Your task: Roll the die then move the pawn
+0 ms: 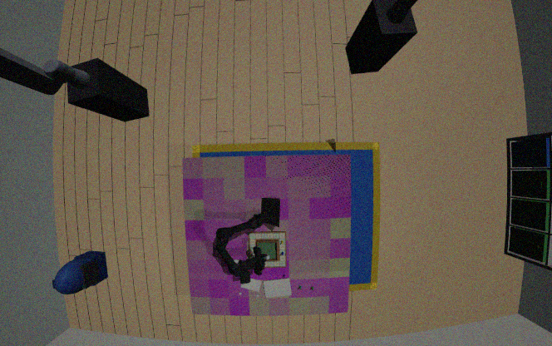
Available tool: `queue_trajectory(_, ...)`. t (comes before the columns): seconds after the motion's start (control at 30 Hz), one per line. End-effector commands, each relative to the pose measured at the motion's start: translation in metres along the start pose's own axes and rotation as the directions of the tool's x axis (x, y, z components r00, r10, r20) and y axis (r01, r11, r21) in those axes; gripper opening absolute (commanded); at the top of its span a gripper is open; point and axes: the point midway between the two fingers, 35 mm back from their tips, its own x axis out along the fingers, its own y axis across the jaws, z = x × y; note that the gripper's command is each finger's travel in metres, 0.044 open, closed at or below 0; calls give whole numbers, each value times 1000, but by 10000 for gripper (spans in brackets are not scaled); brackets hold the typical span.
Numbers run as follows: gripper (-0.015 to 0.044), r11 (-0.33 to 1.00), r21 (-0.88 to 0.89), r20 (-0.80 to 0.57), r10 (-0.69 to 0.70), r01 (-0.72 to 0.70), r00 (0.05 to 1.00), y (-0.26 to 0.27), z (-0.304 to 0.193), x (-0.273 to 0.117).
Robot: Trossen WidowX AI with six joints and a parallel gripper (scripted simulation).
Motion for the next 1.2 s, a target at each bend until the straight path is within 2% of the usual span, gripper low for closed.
queue_trajectory(0.0, 131, 1000, 0, 0, 0, 0, 1000, 0, 0, 0)
queue_trajectory(0.4, 440, 1000, -6, 7, -2, 2, 1000, 0, 30, -26)
queue_trajectory(0.5, 440, 1000, 8, -58, 22, -22, 998, 2, 28, -19)
queue_trajectory(0.57, 440, 997, 43, -245, 73, -64, 967, 5, 22, -3)
queue_trajectory(0.63, 440, 996, 59, -453, 88, -68, 887, 6, 17, 9)
queue_trajectory(0.7, 440, 999, 37, -638, 51, -35, 768, 4, 14, 17)
queue_trajectory(0.77, 440, 1000, 0, -734, 2, -3, 679, 0, 16, 19)
queue_trajectory(0.93, 440, 1000, -6, -745, -6, 2, 667, 0, 16, 20)
queue_trajectory(0.97, 440, 999, 14, -689, 40, -41, 723, 6, 15, 23)
queue_trajectory(1.0, 440, 999, 14, -689, 40, -41, 723, 6, 15, 23)
queue_trajectory(1.03, 414, 999, 30, -689, 38, -24, 723, 4, 14, 22)
queue_trajectory(1.1, 361, 982, 155, -690, 29, 108, 723, -13, 6, 15)
queue_trajectory(1.17, 309, 895, 332, -694, 17, 299, 719, -38, -8, 3)
